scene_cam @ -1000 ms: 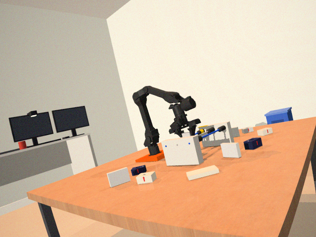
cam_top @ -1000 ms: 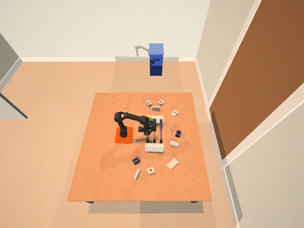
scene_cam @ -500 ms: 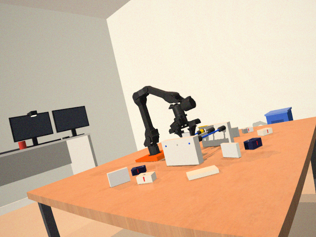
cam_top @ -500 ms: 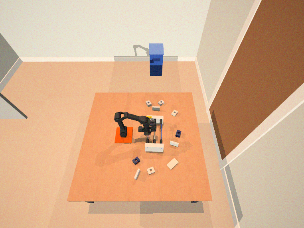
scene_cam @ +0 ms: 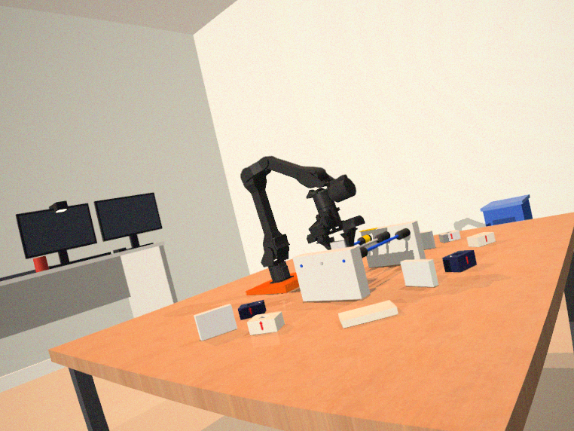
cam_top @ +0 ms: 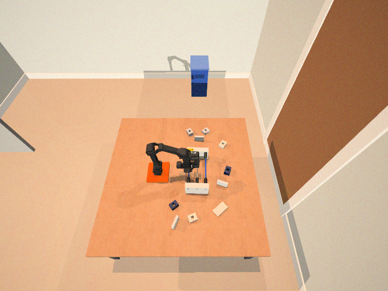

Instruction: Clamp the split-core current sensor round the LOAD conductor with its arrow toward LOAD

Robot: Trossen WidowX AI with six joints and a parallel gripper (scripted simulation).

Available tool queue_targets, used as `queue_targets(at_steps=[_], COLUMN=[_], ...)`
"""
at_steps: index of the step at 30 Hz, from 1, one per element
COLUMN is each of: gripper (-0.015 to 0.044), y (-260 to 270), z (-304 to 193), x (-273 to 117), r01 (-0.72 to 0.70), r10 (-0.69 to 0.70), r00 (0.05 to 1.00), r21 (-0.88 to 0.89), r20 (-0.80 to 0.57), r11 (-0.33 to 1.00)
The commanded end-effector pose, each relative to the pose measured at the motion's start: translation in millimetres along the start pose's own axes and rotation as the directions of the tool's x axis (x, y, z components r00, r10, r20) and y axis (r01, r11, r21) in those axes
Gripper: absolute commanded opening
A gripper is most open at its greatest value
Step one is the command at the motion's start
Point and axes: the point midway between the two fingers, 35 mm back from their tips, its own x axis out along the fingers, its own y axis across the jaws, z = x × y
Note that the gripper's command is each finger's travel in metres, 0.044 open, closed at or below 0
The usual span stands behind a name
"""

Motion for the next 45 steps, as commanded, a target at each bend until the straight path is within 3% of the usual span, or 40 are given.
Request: queue_targets(at_steps=[1, 5, 33, 43, 45], gripper=[0.0088, 0.0, 0.0, 0.0263, 0.0268], y=[0.0, 0.4, -1.5, -0.2, -0.2], z=[0.0, 0.0, 0.2, 0.1, 0.1], x=[-0.2, -2.5, 4.7, 0.3, 0.3], r01=[0.004, 0.052, 0.004, 0.001, 0.001], r10=[-0.004, -0.052, -0.004, -0.001, -0.001], r00=[1.0, 0.999, 1.0, 1.0, 1.0], r21=[0.0, 0.002, 0.0, 0.0, 0.0], r20=[0.0, -0.001, 0.001, 0.0, 0.0], r11=[1.0, 0.999, 1.0, 1.0, 1.0])
